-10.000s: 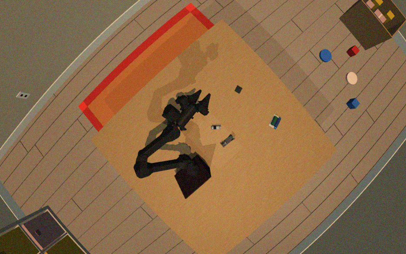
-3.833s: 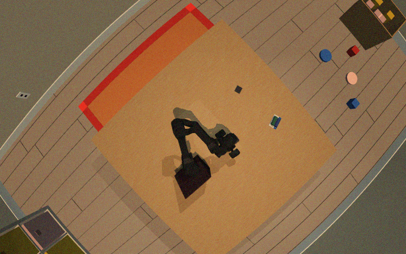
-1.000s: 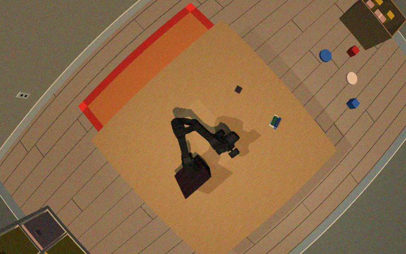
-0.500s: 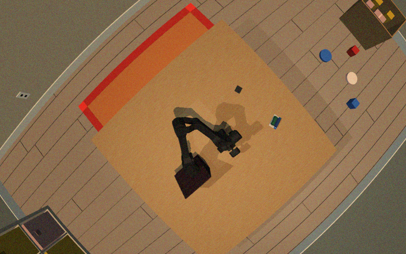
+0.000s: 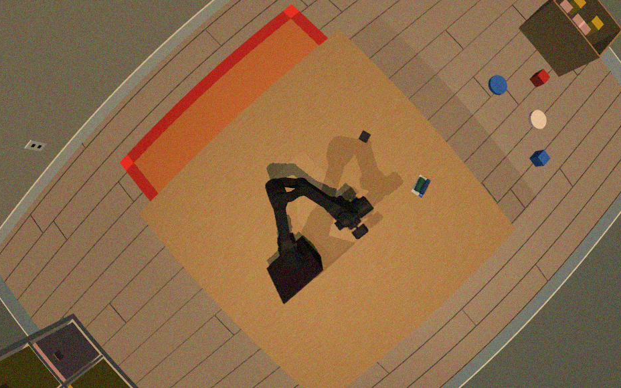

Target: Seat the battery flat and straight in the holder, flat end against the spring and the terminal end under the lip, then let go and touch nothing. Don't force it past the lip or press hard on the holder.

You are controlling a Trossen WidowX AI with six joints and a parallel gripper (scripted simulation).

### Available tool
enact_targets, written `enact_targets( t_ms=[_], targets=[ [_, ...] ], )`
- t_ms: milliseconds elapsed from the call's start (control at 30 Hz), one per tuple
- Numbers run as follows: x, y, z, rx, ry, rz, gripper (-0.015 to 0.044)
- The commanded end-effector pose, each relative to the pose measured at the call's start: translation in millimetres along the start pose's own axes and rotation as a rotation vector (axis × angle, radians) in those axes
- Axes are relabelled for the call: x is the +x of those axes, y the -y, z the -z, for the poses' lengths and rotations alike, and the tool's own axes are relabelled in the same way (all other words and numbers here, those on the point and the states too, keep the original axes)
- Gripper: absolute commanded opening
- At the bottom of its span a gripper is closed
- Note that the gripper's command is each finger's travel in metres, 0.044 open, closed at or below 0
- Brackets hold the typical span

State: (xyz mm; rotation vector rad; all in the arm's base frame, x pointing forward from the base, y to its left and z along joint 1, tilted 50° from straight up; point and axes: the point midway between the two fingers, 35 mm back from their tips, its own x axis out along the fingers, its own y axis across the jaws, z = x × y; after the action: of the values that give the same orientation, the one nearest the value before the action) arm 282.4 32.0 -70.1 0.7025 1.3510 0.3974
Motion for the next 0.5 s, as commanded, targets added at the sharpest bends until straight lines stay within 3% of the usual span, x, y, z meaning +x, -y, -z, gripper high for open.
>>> enact_targets(
  t_ms=[0, 467],
  targets=[
    [4.9, -0.1, 8.4, 0.008, -0.050, 0.000, 0.0077],
    [4.4, -2.8, 7.6, 0.003, -0.127, 0.005, 0.0077]
  ],
)
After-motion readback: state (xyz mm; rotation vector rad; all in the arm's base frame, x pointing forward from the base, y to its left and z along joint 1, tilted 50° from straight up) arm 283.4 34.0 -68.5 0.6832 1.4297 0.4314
